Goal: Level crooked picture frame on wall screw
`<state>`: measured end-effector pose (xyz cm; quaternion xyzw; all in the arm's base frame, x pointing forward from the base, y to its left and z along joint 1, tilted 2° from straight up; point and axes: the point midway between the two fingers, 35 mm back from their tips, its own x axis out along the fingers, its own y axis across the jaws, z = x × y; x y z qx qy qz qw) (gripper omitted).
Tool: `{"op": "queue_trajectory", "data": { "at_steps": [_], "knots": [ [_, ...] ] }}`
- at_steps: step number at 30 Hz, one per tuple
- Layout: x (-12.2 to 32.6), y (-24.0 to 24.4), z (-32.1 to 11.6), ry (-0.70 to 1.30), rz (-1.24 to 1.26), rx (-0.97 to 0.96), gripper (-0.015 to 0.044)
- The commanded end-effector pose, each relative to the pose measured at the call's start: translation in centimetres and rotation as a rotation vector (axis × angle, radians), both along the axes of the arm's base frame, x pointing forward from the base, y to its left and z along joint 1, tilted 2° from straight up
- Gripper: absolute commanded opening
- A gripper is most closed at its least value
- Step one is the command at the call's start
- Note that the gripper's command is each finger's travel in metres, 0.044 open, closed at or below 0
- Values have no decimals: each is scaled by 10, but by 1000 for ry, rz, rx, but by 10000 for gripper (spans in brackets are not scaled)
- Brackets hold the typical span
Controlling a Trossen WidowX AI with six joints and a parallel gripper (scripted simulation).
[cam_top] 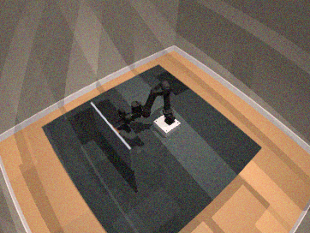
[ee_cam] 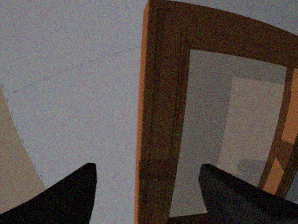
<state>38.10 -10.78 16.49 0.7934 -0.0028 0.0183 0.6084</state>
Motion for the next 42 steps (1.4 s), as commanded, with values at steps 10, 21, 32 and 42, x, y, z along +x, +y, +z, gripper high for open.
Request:
{"op": "queue_trajectory", "data": {
  "at_steps": [10, 21, 32, 42],
  "knots": [
    [15, 0, -2, 6, -4, 6, 260],
    [15, 0, -2, 6, -4, 6, 260],
    [15, 0, -2, 6, -4, 6, 260],
    [15, 0, -2, 6, -4, 6, 260]
  ]
}}
